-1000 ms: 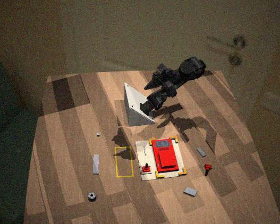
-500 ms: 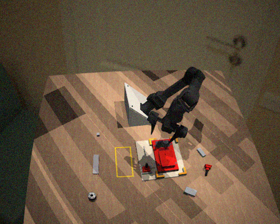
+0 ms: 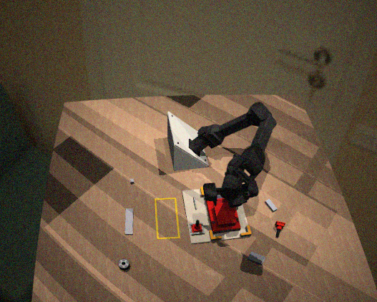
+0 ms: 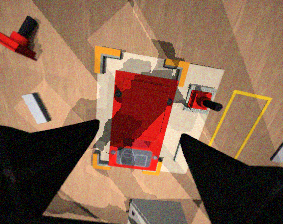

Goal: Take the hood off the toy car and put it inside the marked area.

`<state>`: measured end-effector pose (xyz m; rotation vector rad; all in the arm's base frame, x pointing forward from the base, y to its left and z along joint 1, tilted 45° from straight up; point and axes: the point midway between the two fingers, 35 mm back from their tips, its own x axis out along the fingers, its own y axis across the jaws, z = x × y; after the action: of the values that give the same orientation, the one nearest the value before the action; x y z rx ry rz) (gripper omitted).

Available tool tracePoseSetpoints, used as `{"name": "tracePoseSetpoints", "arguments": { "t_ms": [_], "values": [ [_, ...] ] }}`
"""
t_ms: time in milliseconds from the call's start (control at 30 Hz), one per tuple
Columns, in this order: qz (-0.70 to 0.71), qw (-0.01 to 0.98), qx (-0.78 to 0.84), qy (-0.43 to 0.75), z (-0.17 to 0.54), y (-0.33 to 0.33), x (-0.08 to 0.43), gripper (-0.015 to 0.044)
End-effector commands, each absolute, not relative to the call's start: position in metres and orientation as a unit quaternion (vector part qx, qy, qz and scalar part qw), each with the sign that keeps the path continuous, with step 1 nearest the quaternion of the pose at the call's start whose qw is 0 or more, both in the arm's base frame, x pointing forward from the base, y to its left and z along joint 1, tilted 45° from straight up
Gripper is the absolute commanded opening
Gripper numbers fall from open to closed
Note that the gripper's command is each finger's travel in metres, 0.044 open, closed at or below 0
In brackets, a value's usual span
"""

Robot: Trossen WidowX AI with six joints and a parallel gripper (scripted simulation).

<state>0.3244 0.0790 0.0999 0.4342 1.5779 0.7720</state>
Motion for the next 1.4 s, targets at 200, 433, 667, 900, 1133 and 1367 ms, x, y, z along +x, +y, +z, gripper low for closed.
{"name": "tracePoseSetpoints", "arguments": {
  "t_ms": [200, 433, 667, 900, 1133, 1367],
  "values": [
    [0.343, 0.617, 0.187, 0.684, 0.096, 0.084, 0.324, 0.044],
    [0.343, 0.617, 0.187, 0.683, 0.091, 0.088, 0.324, 0.044],
    [0.343, 0.617, 0.187, 0.683, 0.087, 0.091, 0.323, 0.044],
    [0.343, 0.617, 0.187, 0.683, 0.083, 0.095, 0.322, 0.044],
    [0.343, 0.617, 0.188, 0.683, 0.078, 0.098, 0.321, 0.044],
    [0.343, 0.617, 0.188, 0.683, 0.074, 0.102, 0.32, 0.044]
  ]
}}
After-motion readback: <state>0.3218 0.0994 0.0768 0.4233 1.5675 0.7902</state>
